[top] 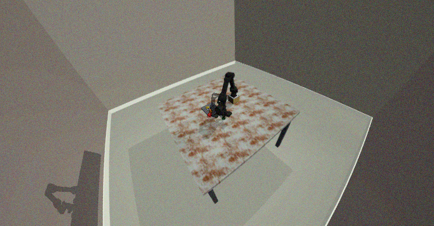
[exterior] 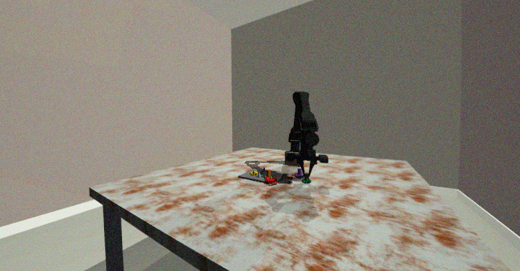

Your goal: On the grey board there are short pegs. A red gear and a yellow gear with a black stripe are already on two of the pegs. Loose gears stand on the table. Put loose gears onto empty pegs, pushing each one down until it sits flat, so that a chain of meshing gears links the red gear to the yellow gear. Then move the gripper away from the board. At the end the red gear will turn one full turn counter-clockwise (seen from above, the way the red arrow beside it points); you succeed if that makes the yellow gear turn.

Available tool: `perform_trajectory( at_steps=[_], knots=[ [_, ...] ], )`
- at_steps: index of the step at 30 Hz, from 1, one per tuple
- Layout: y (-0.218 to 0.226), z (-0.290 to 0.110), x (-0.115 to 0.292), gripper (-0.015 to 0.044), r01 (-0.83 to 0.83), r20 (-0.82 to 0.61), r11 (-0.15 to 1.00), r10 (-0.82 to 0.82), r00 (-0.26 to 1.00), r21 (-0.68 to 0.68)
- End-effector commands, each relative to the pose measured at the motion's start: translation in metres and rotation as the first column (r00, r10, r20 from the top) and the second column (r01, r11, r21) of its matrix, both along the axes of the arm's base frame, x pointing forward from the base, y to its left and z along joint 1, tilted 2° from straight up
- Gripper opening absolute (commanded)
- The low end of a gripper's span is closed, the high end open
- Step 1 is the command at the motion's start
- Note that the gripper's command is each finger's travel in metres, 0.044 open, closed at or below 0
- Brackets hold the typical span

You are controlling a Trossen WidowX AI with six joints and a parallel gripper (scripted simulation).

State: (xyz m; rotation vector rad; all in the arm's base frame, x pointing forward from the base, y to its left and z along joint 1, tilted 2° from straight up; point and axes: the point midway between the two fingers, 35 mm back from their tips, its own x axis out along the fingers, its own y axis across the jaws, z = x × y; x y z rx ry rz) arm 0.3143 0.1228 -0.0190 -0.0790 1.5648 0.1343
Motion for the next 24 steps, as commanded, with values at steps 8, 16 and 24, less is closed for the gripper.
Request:
perform_trajectory(
  at_steps=[8, 16, 24],
  knots=[
    [0.001, 0.011, 0.003, 0.0000, -0.002, 0.001, 1.000, 0.002, 1.000, 0.001],
    [0.002, 0.033, 0.008, 0.0000, -0.002, 0.001, 1.000, 0.002, 1.000, 0.001],
    [0.002, 0.056, 0.010, 0.0000, -0.002, 0.001, 1.000, 0.002, 1.000, 0.001]
  ],
)
